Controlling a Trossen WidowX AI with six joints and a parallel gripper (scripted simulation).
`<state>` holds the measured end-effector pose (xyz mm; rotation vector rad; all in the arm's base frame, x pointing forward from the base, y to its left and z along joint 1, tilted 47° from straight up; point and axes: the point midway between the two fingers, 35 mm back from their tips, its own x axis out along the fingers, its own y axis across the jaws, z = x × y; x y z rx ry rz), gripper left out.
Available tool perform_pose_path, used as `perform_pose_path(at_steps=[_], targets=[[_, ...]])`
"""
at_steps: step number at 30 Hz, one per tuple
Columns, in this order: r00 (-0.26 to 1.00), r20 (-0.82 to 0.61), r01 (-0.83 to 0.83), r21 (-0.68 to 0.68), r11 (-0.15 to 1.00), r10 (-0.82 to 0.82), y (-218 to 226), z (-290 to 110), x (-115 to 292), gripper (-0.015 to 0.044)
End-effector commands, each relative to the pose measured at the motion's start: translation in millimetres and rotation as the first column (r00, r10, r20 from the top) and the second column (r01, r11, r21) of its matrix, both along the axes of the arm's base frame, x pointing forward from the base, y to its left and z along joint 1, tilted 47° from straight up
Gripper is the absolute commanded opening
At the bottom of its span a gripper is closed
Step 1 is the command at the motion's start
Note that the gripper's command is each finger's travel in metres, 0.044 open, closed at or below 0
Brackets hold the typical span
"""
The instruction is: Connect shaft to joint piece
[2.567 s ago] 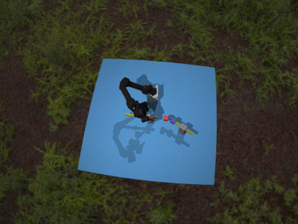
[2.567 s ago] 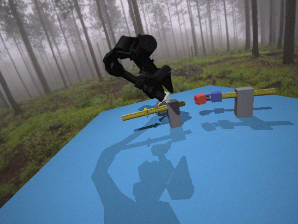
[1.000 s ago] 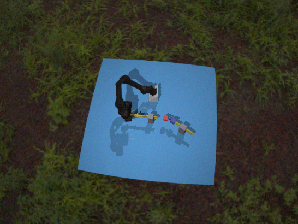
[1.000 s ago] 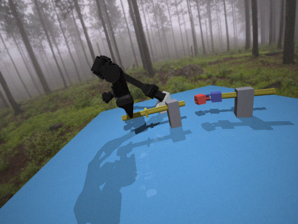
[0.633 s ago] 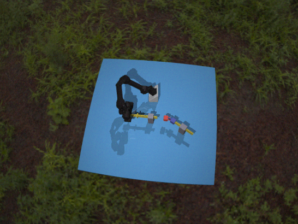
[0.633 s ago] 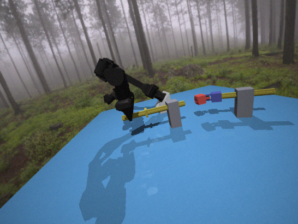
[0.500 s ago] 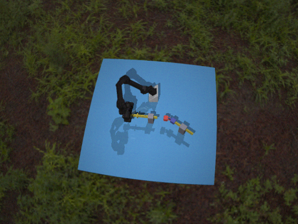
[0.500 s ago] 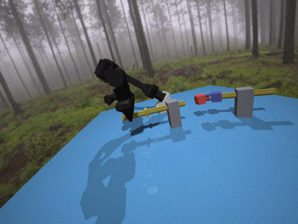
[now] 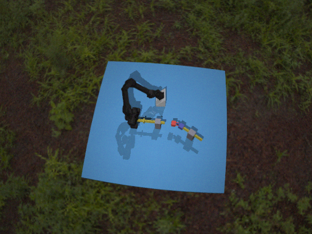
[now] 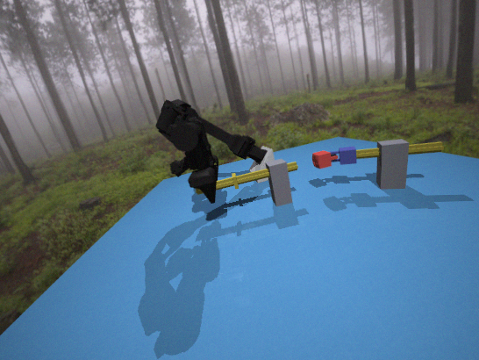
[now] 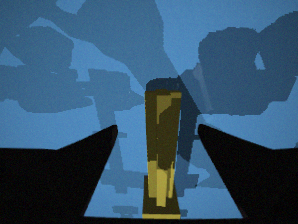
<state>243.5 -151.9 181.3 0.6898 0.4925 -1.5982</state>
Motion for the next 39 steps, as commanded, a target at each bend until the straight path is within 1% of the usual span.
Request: perform_pose_path(at_steps=[1,13,27,28,29,38,39], targets=[[1.0,-0.009,-0.001,-0.004,1.0,0.001,-3.7,-3.6,-1.9,0.0414],[1.0,-0.009,-0.001,-0.004,1.0,0.001,-3.7,-3.6,-1.9,0.0102],[1.0,-0.009,-0.001,-0.004,1.0,0.001,-3.7,-3.6,-1.9,0.0102],[1.0,-0.009,-0.001,-0.004,1.0,0.001,-3.7,-3.6,-1.9,0.0076],[1.0,-0.009,-0.001,-0.004,1.0,0.001,-3.7,-3.6,-1.9,0.0069],[1.0,0.015,-0.027,-0.01,1.0,0.028,-3.2,-3.2,-1.3,0.0067],[1.0,0.002,-0.006,-0.001,1.0,0.006,-3.1,-3.7,-1.8,0.006]])
